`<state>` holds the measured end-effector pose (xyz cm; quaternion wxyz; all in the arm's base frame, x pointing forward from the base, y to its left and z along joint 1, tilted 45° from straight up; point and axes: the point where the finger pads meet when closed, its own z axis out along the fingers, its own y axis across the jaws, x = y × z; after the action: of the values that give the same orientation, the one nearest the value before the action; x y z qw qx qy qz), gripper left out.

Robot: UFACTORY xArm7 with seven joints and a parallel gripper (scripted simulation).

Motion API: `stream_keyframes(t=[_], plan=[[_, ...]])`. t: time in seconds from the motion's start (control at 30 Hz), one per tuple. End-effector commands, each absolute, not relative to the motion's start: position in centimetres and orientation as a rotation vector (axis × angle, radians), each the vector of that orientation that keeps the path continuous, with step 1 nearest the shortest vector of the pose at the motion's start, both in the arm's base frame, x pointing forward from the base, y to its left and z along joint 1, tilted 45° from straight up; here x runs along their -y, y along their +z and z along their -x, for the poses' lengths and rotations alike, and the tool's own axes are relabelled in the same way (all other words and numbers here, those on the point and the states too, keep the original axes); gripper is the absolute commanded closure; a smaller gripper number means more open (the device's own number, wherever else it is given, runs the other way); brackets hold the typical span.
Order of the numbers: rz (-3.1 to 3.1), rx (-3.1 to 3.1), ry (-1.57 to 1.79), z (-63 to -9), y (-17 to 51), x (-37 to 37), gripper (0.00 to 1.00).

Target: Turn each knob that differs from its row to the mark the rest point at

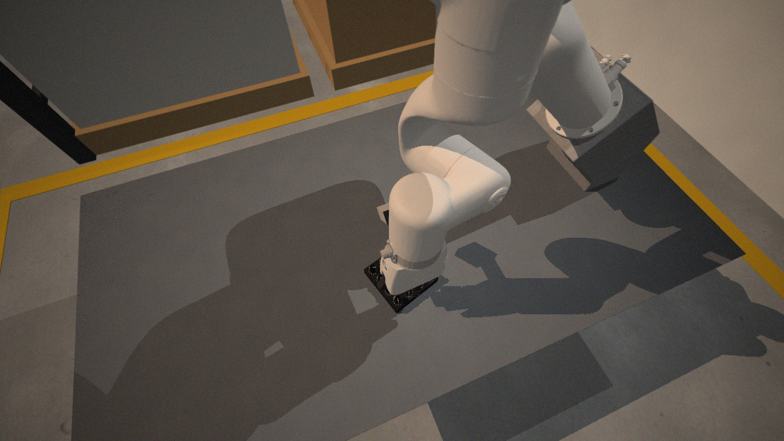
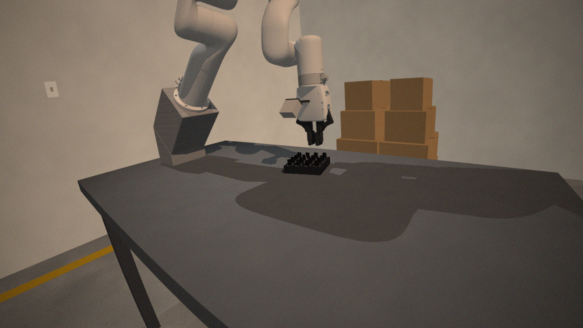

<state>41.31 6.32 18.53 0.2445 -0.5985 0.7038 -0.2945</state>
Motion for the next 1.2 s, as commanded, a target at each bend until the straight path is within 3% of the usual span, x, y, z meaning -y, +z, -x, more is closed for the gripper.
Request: stream_keyframes(t=[0.0,0.37,1.17], plan=[[1.639,-1.921,-0.795,-41.1,18.8,-6.3,0.81],[1.657,-1.91,-0.802,-41.1,18.8,-6.3,0.81],[2.327,-1.338,-1.05,-40.3,19.3,-5.0,0.81]])
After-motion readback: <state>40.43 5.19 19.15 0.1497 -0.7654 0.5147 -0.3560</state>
